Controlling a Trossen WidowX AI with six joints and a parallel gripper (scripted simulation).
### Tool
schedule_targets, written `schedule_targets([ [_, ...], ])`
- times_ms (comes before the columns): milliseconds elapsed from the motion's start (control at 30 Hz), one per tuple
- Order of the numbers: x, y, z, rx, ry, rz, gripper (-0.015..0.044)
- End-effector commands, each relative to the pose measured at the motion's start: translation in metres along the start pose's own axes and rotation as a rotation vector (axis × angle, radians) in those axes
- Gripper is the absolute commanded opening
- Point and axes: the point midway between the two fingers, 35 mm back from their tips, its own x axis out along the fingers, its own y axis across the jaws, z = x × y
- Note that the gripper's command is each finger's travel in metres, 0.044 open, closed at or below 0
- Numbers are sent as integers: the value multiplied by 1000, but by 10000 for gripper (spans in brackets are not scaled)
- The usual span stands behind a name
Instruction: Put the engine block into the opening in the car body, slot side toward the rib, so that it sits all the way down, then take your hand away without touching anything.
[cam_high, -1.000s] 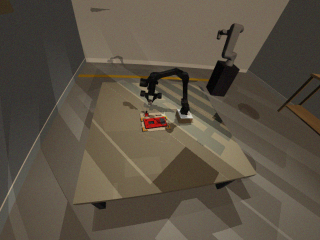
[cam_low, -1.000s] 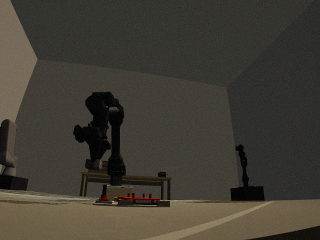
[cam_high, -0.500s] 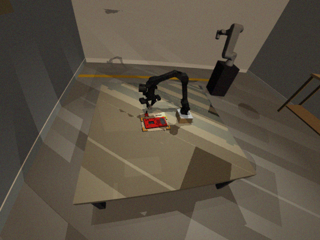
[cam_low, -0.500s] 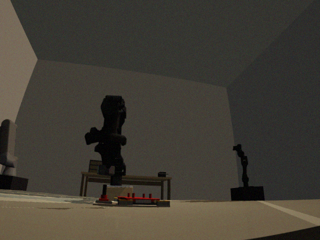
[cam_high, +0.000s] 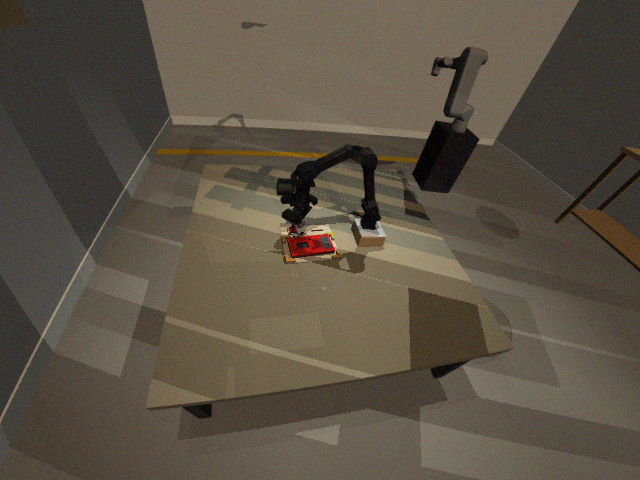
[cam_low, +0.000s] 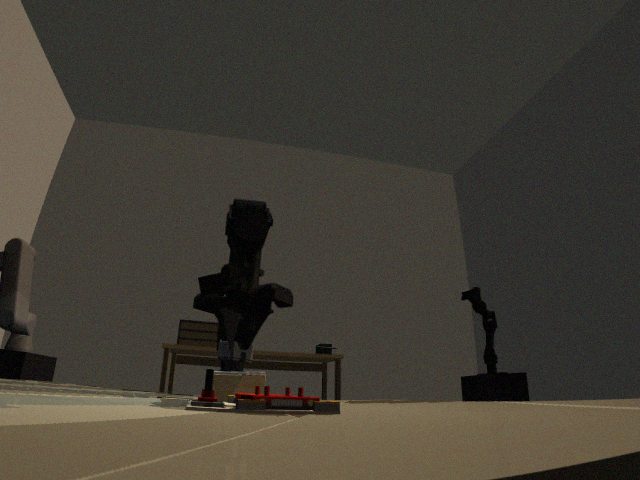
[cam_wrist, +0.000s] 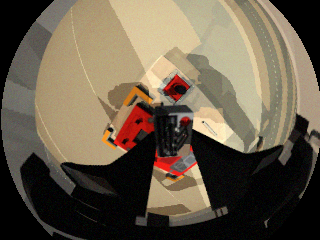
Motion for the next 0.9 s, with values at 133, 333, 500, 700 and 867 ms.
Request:
schedule_targets([
  [133,12,16,-19,-268,10,1,0],
  [333,19,27,-33,-474,12,4,0],
  [500,25,36,-46,-646,14,7,0],
  [700,32,45,-61,-845,16,10,0],
  [867,32,46,-63,-889,16,11,79],
])
